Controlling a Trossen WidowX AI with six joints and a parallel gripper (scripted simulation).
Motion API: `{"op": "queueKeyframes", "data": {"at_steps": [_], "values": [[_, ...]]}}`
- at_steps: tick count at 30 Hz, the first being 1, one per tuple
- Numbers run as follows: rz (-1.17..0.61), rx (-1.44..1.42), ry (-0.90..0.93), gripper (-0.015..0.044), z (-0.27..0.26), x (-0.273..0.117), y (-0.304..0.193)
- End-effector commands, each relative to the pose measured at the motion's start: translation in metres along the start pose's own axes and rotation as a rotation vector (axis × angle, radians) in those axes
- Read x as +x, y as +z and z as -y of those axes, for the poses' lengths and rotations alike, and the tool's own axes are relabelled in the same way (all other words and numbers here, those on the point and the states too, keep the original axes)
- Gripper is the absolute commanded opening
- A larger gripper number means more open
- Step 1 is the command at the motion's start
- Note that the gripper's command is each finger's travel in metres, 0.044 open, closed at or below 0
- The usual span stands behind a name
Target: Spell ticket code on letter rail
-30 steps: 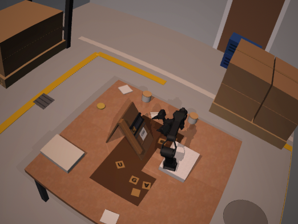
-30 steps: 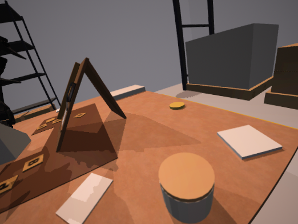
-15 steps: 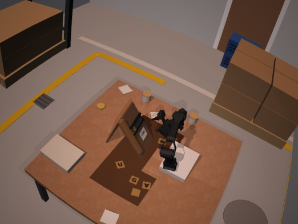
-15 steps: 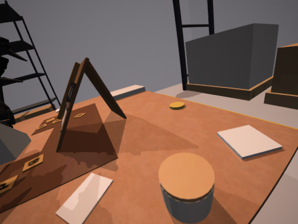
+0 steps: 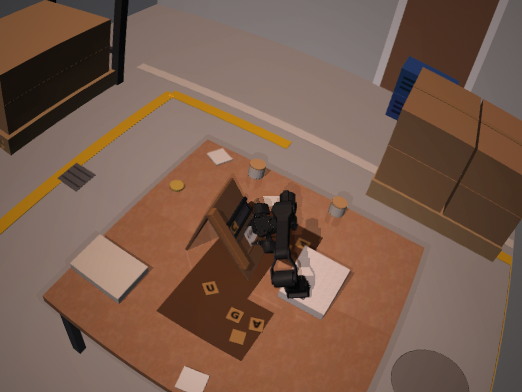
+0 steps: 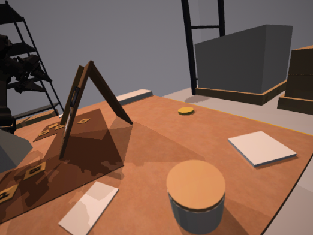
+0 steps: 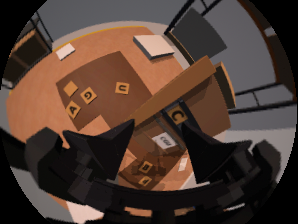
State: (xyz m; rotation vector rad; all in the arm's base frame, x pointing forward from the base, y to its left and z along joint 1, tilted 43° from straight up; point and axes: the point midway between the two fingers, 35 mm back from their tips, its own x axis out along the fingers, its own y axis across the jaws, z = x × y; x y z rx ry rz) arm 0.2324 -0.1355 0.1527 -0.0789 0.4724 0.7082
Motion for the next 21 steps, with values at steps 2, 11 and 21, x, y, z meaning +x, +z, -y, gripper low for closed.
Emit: {"op": "queueKeyframes", "data": {"at_steps": [2, 11, 21], "values": [[-0.186, 0.582, 0.143, 0.034, -0.05, 0.054, 0.024], [-0.352, 0.959, 0.152, 0.034, -0.09, 0.082, 0.037], [-0.534, 1.346, 0.077, 0.034, -0.137, 0.105, 0.046]]}}
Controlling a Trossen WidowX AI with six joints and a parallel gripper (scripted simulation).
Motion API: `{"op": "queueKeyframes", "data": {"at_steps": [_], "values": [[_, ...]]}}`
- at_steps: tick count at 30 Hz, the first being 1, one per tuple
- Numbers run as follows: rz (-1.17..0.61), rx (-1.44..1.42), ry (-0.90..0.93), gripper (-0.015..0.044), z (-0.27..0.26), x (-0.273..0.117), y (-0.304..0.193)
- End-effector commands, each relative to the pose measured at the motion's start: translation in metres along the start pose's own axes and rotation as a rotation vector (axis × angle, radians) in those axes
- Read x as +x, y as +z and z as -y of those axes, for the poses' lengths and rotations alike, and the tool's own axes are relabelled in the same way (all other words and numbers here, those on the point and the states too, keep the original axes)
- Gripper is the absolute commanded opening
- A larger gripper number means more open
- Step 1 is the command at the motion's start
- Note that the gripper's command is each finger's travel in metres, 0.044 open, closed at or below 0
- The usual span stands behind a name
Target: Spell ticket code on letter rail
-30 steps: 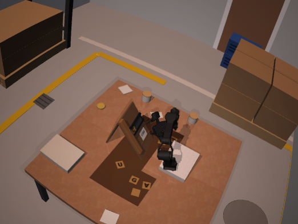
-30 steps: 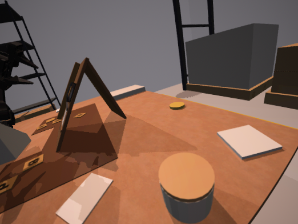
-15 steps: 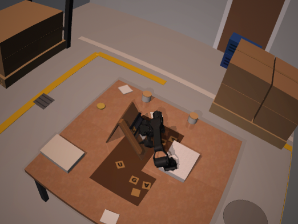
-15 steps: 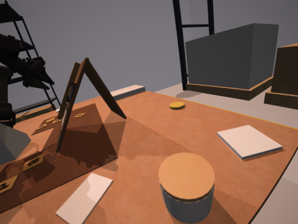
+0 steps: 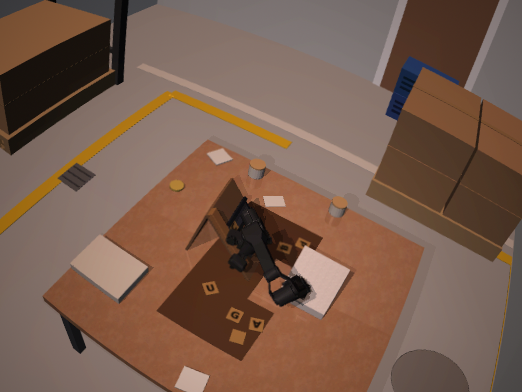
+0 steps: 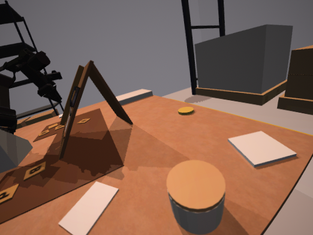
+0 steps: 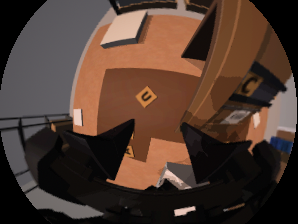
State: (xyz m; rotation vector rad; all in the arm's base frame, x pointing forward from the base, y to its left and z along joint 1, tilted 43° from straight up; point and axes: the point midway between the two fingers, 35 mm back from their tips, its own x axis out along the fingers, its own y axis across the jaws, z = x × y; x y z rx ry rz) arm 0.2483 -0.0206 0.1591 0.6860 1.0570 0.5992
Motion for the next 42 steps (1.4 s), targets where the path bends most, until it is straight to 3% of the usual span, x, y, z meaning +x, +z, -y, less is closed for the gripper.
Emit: {"op": "queueKeyframes", "data": {"at_steps": [1, 26, 42], "values": [[-0.157, 0.538, -0.089, 0.034, -0.047, 0.043, -0.032], [-0.196, 1.507, -0.353, 0.034, -0.116, 0.085, -0.103], [-0.195, 1.521, -0.356, 0.034, -0.119, 0.085, -0.106]]}}
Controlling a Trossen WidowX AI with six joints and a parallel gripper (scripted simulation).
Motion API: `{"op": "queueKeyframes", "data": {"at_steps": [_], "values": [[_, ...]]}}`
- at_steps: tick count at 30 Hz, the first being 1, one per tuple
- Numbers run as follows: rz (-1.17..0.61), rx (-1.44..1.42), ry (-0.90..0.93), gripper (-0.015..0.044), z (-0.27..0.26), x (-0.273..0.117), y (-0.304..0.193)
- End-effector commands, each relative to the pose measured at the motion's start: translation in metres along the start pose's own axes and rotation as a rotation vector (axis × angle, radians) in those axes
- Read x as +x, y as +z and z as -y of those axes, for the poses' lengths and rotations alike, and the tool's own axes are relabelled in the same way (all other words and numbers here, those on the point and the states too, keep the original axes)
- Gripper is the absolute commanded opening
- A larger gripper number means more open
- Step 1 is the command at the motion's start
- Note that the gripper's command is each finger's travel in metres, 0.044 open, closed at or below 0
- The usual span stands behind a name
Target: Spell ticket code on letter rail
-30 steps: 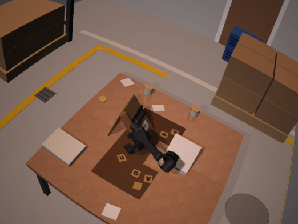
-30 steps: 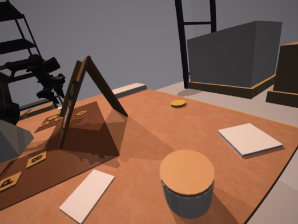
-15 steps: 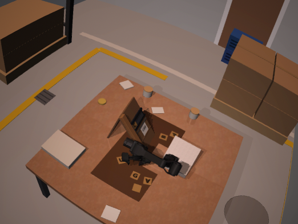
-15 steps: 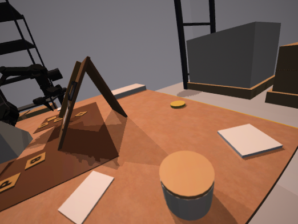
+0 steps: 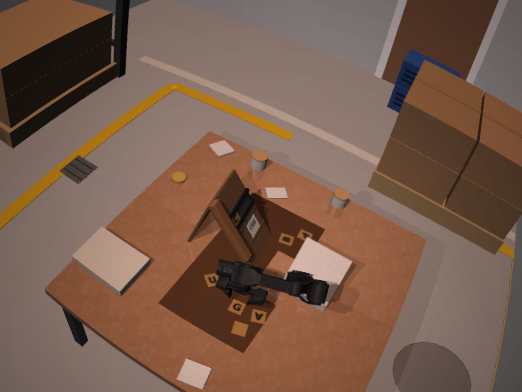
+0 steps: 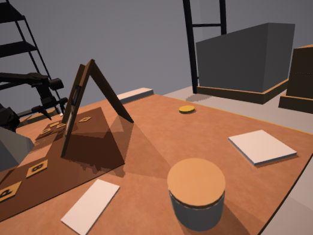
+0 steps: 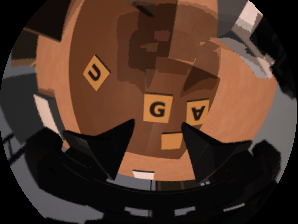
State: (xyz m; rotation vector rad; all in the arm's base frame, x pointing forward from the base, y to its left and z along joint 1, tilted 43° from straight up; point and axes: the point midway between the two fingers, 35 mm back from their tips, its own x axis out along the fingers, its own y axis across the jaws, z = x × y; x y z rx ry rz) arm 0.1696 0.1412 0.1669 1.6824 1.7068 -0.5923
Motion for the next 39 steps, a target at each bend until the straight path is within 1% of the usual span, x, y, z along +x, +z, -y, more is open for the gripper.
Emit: {"op": "queueKeyframes", "data": {"at_steps": [1, 5, 11, 22, 34, 39], "values": [[0.005, 0.016, -0.001, 0.034, 0.001, 0.001, 0.0], [0.005, 0.016, -0.001, 0.034, 0.001, 0.007, 0.001], [0.003, 0.016, 0.0, 0.034, 0.001, 0.033, 0.001], [0.003, 0.016, 0.0, 0.034, 0.0, 0.035, 0.001], [0.002, 0.016, 0.0, 0.034, 0.0, 0.052, 0.001], [0.002, 0.016, 0.0, 0.034, 0.0, 0.053, 0.001]]}}
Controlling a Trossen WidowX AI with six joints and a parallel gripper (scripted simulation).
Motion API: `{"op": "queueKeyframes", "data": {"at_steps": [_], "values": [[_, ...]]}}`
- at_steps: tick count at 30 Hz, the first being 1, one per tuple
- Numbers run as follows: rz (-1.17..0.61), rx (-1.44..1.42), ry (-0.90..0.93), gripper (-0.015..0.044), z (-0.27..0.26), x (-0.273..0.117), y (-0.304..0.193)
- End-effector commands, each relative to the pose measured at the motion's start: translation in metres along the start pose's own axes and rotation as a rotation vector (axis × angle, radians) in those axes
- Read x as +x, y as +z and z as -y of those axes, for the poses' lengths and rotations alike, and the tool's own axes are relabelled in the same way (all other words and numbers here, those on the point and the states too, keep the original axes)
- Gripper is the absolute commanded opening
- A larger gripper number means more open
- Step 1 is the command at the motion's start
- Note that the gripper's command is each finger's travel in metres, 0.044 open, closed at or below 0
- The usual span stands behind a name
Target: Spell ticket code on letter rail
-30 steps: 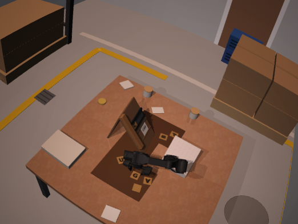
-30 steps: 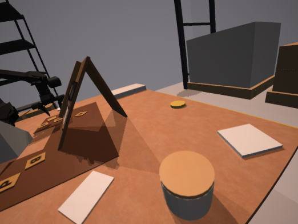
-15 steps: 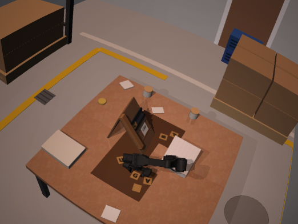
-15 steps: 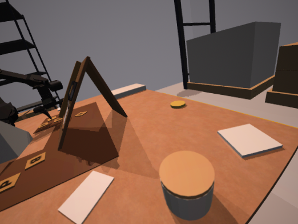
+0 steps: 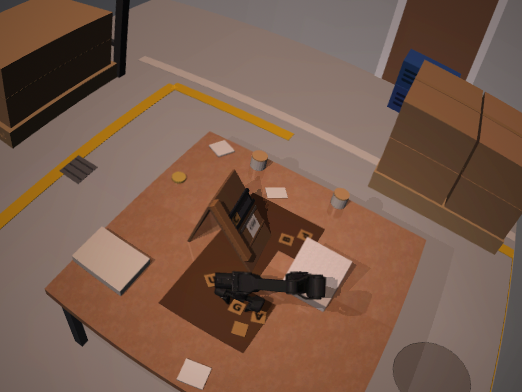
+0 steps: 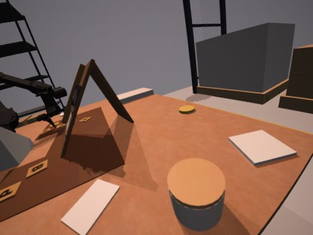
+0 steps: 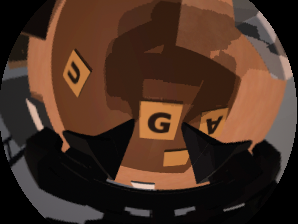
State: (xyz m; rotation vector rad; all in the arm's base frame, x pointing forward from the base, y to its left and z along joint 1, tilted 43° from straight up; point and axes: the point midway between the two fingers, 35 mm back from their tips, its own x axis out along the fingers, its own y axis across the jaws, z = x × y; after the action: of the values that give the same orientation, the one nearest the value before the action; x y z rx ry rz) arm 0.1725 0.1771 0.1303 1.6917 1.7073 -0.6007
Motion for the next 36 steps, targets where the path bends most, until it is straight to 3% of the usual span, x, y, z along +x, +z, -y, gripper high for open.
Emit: {"op": "queueKeyframes", "data": {"at_steps": [1, 5, 6, 18, 27, 36], "values": [[0.004, 0.005, -0.001, 0.034, 0.001, 0.002, 0.001], [0.004, 0.005, -0.001, 0.034, 0.001, 0.002, 0.001], [0.004, 0.005, -0.001, 0.0314, 0.001, 0.002, 0.001], [0.004, 0.005, -0.001, 0.0234, 0.001, 0.002, 0.001], [0.004, 0.005, -0.001, 0.0, 0.002, -0.004, 0.002], [0.005, 0.005, -0.001, 0.0, 0.003, -0.009, 0.004]]}}
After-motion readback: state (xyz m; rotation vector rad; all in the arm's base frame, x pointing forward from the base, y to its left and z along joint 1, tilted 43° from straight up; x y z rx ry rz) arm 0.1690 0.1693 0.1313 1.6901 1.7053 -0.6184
